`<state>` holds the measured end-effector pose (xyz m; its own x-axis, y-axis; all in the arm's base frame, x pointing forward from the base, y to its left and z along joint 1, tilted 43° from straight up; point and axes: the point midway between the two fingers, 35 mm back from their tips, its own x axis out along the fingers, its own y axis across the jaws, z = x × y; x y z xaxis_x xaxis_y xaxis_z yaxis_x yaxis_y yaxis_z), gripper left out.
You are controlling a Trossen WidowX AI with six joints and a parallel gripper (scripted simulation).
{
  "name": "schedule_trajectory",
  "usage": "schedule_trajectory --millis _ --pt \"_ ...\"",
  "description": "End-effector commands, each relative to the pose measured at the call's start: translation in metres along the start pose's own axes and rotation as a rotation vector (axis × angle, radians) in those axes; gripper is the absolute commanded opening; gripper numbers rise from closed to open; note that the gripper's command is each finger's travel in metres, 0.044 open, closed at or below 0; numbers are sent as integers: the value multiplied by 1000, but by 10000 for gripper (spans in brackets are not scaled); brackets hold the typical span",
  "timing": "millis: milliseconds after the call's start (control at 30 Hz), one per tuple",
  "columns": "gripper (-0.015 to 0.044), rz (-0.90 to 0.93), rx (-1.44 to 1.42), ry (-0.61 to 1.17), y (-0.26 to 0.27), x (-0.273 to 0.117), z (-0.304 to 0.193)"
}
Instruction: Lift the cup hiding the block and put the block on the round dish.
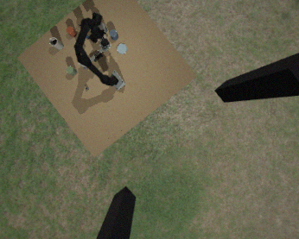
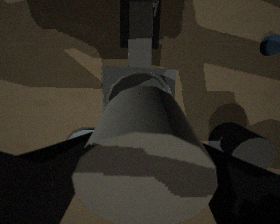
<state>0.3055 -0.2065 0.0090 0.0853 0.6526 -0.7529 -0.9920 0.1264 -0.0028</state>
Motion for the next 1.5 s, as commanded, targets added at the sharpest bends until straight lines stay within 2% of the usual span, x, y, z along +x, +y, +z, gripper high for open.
schedule_trajectory --millis 0,700,1467 --pt "0 -6 -5 8 0 -8 -1" --pt "0 -12 5 11 4 -34 1" --pt "0 -7 10 4 4 -29 2"
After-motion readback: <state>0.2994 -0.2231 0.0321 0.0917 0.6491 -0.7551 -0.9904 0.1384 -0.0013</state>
